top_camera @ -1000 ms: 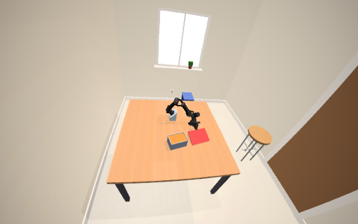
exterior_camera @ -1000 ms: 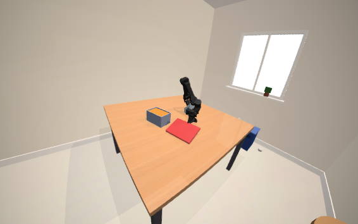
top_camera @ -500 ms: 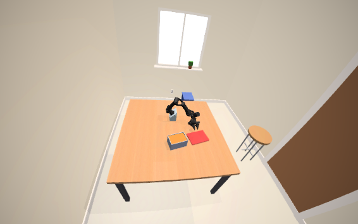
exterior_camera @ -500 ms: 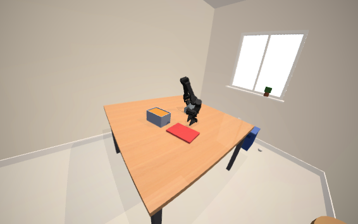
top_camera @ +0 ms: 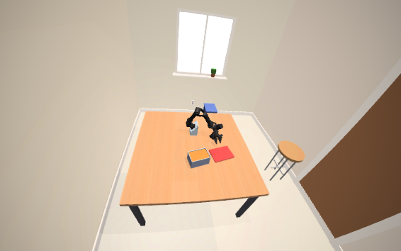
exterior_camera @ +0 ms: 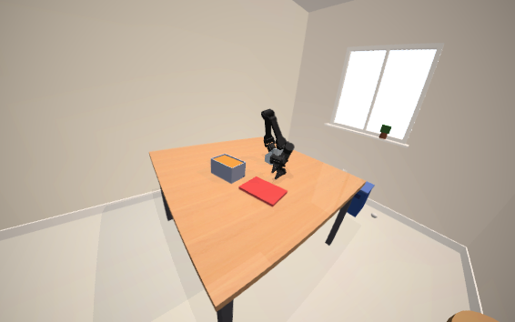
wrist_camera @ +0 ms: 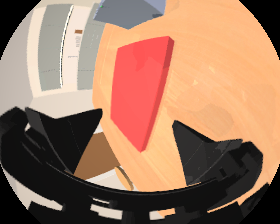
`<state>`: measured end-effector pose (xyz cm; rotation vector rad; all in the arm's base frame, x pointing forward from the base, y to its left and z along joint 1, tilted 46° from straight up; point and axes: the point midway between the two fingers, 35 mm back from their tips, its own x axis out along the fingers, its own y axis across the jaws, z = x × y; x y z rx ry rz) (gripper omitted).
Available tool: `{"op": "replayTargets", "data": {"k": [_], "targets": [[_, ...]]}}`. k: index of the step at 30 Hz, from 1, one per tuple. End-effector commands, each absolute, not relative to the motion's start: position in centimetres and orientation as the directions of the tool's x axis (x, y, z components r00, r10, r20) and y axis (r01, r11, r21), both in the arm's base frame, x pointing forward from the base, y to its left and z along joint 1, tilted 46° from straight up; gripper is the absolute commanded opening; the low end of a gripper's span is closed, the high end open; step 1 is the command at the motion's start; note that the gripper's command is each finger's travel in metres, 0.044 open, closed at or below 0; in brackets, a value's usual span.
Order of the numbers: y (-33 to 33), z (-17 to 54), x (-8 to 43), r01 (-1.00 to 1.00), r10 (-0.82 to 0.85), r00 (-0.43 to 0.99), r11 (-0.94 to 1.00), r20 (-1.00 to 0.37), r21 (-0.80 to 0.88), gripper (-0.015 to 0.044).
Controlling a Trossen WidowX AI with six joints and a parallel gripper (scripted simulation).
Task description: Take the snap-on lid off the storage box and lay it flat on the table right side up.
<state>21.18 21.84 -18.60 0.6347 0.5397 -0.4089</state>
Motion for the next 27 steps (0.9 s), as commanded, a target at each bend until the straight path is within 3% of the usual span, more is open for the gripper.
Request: {"op": "replayTargets", "data": {"k": [1, 27], "targets": [[21.5, -18.3, 20.4, 0.510, -0.194, 0.789, 0.735, -0.583, 0.446, 0.0440], [22.3, -16.4, 17.4, 0.512, -0.194, 0.787, 0.735, -0.586, 0.445, 0.0440]]}}
